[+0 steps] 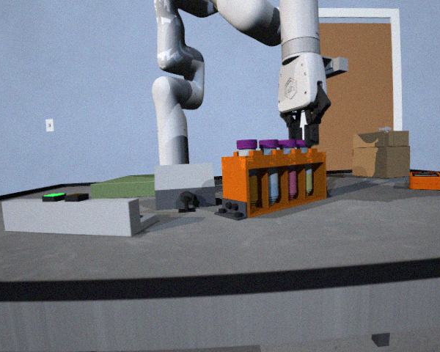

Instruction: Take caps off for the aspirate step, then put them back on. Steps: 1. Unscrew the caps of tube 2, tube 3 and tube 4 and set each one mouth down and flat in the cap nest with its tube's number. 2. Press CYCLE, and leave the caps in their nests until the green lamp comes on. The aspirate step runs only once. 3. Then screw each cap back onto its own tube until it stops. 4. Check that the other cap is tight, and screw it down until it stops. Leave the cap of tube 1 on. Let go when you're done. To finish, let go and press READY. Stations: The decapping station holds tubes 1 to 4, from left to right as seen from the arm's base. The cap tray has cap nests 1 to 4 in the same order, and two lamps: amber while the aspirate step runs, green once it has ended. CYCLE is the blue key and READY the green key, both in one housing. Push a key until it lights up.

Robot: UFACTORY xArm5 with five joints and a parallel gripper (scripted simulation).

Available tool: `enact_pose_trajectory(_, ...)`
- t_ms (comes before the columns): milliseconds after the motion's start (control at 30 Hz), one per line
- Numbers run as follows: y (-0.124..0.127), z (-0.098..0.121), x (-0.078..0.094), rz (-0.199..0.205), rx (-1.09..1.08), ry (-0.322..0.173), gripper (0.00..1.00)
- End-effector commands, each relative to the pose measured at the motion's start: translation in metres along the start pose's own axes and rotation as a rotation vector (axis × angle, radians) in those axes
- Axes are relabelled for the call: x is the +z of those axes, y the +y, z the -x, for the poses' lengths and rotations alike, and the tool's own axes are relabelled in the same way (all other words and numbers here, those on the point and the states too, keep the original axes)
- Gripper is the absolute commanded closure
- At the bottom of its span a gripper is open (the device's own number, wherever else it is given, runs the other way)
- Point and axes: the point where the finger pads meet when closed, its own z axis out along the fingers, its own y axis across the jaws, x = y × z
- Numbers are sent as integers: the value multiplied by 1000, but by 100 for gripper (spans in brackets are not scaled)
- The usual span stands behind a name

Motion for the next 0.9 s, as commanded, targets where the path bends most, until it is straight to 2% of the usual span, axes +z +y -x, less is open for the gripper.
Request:
enact_pose_trajectory(0,1,-1,-13,4,0,3,54)
enact_pose_trajectory(333,1,-1,-43,4,0,3,54)
enact_pose_trajectory(533,1,-1,-46,4,0,3,54)
enact_pose_trajectory(567,-3,7,-46,4,83,4,100)
enact_pose_trajectory(633,-11,21,-46,4,226,4,100)
enact_pose_trajectory(867,-32,60,-46,4,226,3,100)
